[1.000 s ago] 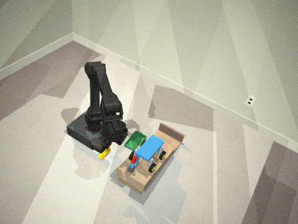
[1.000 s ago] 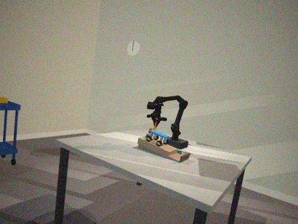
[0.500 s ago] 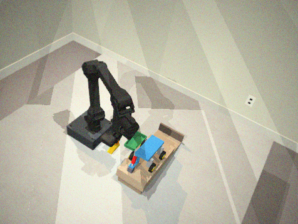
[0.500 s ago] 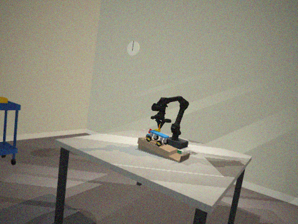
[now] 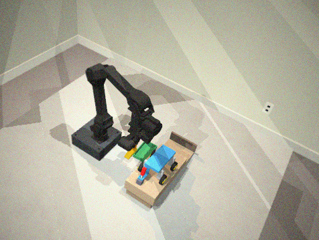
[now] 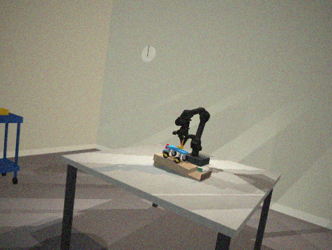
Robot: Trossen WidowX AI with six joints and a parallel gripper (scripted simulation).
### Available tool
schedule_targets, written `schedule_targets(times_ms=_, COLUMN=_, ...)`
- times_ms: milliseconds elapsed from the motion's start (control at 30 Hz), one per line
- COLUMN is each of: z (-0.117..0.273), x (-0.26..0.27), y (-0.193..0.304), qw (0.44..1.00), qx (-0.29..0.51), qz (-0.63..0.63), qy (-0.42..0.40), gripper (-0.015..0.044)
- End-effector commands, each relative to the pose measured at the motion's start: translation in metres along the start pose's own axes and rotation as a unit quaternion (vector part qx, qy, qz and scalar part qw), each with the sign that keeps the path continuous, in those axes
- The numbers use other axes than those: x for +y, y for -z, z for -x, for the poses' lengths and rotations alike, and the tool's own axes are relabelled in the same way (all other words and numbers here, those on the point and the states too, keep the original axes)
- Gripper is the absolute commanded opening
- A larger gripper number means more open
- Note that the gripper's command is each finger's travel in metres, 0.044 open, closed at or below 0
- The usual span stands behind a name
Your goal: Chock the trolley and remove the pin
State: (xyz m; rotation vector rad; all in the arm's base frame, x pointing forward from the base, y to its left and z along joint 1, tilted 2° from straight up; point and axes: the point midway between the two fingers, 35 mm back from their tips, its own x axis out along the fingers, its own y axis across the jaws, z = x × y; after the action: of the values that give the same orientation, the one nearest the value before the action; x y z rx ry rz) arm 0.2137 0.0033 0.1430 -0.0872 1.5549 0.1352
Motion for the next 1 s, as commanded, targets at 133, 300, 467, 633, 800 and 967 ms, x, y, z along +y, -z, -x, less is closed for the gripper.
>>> schedule_targets(times_ms=133, z=-0.002, x=0.026, y=-0.006, qw=1.000, qx=-0.002, qz=-0.003, qy=-0.004, gripper=0.0000)
schedule_targets(times_ms=300, z=-0.003, x=0.044, y=-0.009, qw=1.000, qx=-0.002, qz=-0.003, qy=-0.004, gripper=0.0000)
schedule_targets(times_ms=467, z=-0.004, x=0.062, y=-0.012, qw=1.000, qx=-0.002, qz=-0.003, qy=-0.005, gripper=0.0000)
schedule_targets(times_ms=633, z=-0.006, x=0.079, y=-0.015, qw=1.000, qx=-0.002, qz=-0.003, qy=-0.006, gripper=0.0000)
schedule_targets(times_ms=800, z=-0.008, x=0.100, y=-0.019, qw=1.000, qx=-0.002, qz=-0.003, qy=-0.007, gripper=0.0000)
schedule_targets(times_ms=967, z=-0.009, x=0.120, y=-0.023, qw=1.000, qx=-0.002, qz=-0.003, qy=-0.008, gripper=0.0000)
